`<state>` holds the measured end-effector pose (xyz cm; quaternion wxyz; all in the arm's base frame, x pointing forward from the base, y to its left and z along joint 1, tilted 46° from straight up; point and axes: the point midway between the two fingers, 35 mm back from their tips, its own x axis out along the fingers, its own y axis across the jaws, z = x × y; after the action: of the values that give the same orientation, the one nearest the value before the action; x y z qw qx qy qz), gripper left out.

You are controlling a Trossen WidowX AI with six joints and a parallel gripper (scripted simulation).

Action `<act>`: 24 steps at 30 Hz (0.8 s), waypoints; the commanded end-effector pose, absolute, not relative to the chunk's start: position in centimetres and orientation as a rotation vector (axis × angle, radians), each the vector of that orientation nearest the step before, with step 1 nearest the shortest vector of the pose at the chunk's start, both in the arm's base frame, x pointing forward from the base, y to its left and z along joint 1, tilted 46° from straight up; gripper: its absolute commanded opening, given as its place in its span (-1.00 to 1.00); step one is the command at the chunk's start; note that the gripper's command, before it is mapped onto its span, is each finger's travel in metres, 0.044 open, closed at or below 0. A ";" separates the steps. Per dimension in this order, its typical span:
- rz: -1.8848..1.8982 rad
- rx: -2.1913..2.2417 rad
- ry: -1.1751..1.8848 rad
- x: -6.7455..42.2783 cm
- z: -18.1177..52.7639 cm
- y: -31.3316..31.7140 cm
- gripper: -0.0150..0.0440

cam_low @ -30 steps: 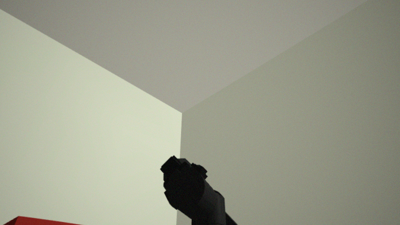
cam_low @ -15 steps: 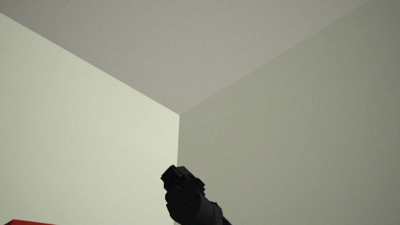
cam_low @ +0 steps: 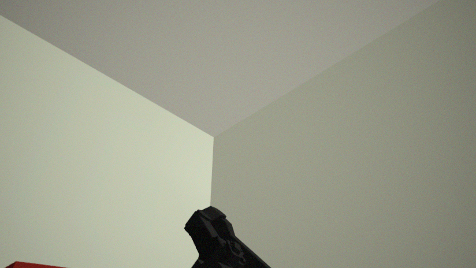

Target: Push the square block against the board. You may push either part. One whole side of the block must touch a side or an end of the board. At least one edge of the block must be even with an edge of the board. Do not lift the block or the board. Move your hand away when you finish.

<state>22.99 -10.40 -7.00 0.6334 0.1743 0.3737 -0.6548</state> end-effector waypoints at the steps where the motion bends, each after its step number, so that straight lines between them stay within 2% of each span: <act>1: -1.497 0.382 0.859 22.4 -7.8 -11.2 -0.49; 24: -1.495 0.386 0.862 21.8 -9.8 -9.1 -0.49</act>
<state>22.26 -9.45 -9.11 0.6398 0.1666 0.3703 -0.6525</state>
